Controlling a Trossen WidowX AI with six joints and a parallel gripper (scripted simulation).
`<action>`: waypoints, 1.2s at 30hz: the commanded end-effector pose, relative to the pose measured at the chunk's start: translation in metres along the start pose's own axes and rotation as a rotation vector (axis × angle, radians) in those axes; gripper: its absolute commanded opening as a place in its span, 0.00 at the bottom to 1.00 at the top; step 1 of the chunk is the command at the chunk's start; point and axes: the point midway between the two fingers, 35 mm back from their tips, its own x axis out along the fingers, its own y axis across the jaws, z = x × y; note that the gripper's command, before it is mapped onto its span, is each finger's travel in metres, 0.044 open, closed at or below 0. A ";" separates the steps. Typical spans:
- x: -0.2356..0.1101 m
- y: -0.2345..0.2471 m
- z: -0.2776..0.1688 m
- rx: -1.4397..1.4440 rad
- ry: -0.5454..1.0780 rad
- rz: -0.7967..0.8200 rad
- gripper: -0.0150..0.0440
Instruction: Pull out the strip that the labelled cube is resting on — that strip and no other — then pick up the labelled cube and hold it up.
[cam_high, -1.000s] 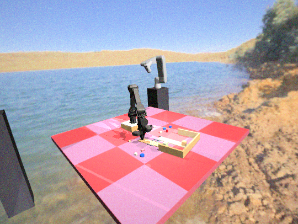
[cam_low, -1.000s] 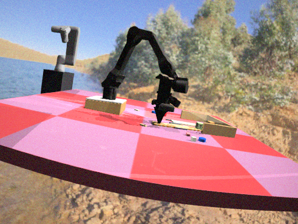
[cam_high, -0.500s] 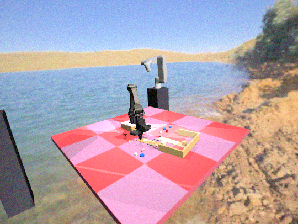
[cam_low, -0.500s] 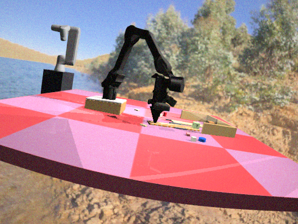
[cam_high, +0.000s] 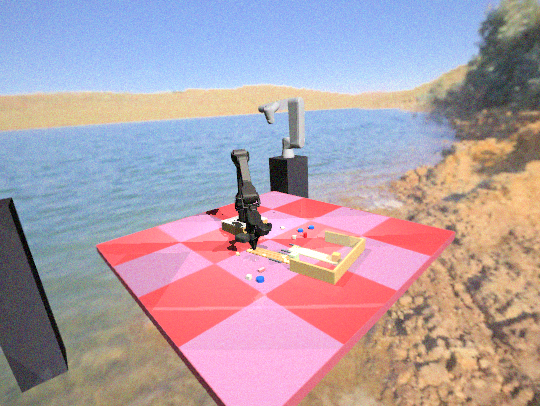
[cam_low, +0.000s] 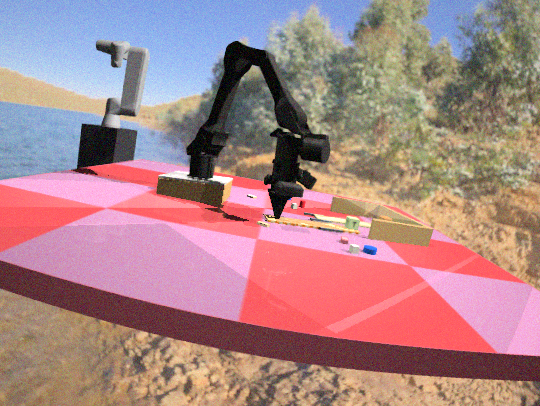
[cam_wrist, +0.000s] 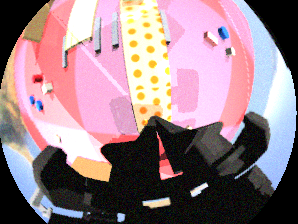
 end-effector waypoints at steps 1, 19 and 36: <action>0.006 0.004 -0.016 0.002 0.034 0.014 0.25; 0.005 0.004 -0.031 0.002 0.035 0.014 0.25; 0.005 0.004 -0.031 0.002 0.035 0.014 0.25</action>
